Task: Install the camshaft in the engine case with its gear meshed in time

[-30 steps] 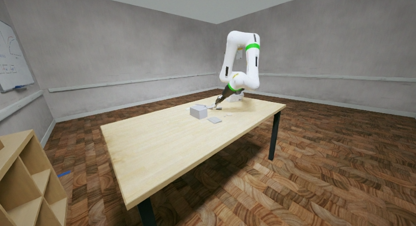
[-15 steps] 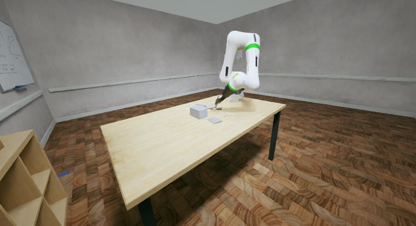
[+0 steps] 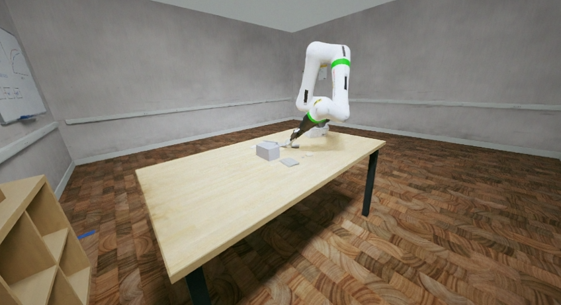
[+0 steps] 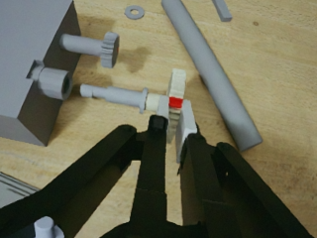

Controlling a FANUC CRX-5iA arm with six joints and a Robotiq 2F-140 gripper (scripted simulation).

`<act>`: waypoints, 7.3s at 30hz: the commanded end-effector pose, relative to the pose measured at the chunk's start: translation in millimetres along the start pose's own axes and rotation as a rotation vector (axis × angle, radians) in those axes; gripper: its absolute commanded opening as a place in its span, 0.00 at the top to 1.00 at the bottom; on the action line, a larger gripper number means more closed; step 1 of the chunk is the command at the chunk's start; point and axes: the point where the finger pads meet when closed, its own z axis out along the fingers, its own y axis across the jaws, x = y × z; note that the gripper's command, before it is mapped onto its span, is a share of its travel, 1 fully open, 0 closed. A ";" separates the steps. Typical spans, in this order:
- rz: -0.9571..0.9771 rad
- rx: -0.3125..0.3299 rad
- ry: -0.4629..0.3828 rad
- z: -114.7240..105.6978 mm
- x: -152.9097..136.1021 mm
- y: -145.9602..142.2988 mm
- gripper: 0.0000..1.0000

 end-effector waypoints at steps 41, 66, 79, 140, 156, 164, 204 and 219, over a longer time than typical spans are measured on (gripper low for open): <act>0.001 0.001 0.000 -0.5 0.3 -1.0 0.86; 0.001 0.001 0.000 -0.5 0.3 -11.2 0.86; 0.001 0.001 0.000 -0.5 0.3 -13.5 0.86; 0.001 0.001 0.000 -0.6 0.3 -18.8 0.86; 0.001 0.001 0.000 -0.6 0.3 -25.4 0.86; 0.001 0.001 0.000 -0.6 0.3 -26.7 0.86; 0.001 0.001 0.000 -0.6 0.3 -26.7 0.86; 0.001 0.001 0.000 -0.6 0.3 -29.9 0.86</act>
